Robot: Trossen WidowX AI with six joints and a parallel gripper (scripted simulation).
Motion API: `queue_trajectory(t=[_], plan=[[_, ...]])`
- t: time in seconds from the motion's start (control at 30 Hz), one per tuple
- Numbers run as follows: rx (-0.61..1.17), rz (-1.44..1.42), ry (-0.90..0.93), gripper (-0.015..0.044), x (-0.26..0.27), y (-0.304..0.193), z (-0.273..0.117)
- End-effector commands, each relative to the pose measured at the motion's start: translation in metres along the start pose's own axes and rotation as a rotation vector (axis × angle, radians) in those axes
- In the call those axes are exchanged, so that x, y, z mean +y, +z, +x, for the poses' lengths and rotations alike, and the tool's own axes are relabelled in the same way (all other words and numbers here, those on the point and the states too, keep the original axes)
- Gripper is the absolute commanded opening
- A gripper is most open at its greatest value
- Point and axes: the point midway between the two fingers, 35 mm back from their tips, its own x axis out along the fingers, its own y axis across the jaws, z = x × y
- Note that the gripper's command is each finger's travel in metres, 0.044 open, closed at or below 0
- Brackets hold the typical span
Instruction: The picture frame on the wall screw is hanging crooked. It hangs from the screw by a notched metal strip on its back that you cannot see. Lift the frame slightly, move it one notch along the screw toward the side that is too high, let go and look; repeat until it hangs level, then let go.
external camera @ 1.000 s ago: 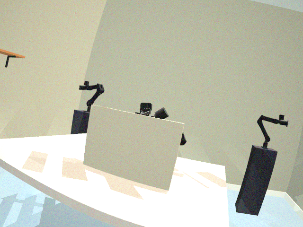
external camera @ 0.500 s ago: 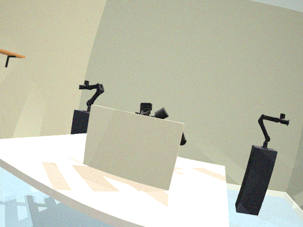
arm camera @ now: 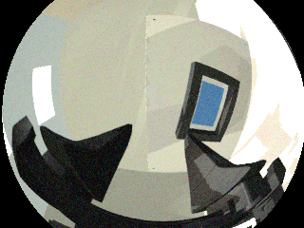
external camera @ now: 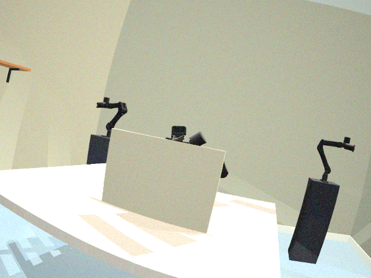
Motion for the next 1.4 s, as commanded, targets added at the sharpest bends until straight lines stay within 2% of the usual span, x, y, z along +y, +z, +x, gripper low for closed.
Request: queue_trajectory(t=[0.0,0.47,0.73,1.37], plan=[[-0.002,0.003,0.002,0.026,0.0,0.0,0.0],[0.0,0.0,0.0,0.026,-0.002,0.0,0.0],[0.0,0.004,0.004,0.026,-0.058,0.015,-0.004],[0.0,0.004,0.004,0.026,-0.059,0.012,0.002]])
